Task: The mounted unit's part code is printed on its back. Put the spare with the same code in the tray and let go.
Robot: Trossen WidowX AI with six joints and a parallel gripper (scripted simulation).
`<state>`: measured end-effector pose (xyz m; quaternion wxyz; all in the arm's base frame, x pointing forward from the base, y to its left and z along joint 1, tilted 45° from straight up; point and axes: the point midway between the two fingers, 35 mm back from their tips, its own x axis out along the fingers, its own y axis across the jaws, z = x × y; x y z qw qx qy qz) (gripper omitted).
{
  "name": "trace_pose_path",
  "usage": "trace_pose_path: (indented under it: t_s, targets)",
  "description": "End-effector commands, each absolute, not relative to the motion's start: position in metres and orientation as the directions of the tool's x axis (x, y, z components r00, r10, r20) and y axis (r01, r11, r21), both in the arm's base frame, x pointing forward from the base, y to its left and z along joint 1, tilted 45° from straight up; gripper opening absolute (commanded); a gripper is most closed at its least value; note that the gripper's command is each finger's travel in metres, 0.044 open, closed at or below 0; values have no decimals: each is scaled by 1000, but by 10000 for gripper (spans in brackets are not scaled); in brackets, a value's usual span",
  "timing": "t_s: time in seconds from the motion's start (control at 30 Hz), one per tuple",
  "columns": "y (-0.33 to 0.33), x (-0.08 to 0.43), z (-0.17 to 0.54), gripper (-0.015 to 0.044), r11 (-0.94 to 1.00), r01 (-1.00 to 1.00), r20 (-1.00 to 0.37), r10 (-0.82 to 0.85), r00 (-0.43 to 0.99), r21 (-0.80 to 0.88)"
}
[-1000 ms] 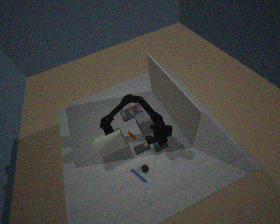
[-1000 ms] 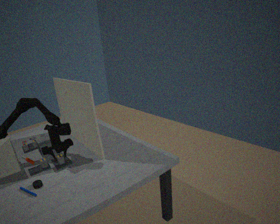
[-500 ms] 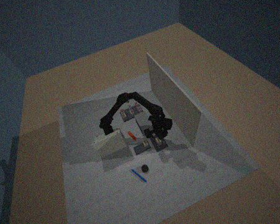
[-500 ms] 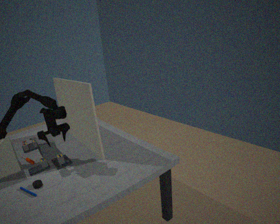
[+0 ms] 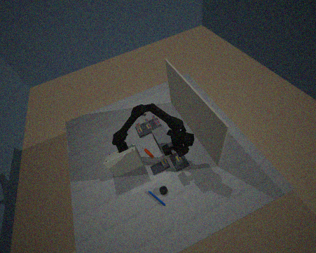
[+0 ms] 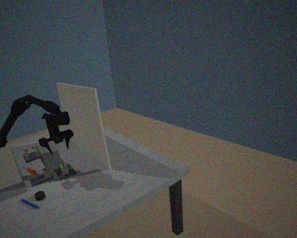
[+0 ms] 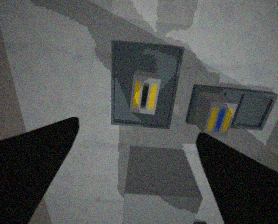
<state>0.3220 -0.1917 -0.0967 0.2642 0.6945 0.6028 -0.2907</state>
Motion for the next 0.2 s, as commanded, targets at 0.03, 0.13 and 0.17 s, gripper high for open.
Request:
trace_pose_path:
  t_s: [0.03, 0.13, 0.17]
  targets:
    - [-192, 323, -97, 440, -136, 991, -724, 682, 107, 19]
    - [-192, 323, -97, 440, -136, 991, -724, 682, 107, 19]
    - [-192, 323, -97, 440, -136, 991, -724, 682, 107, 19]
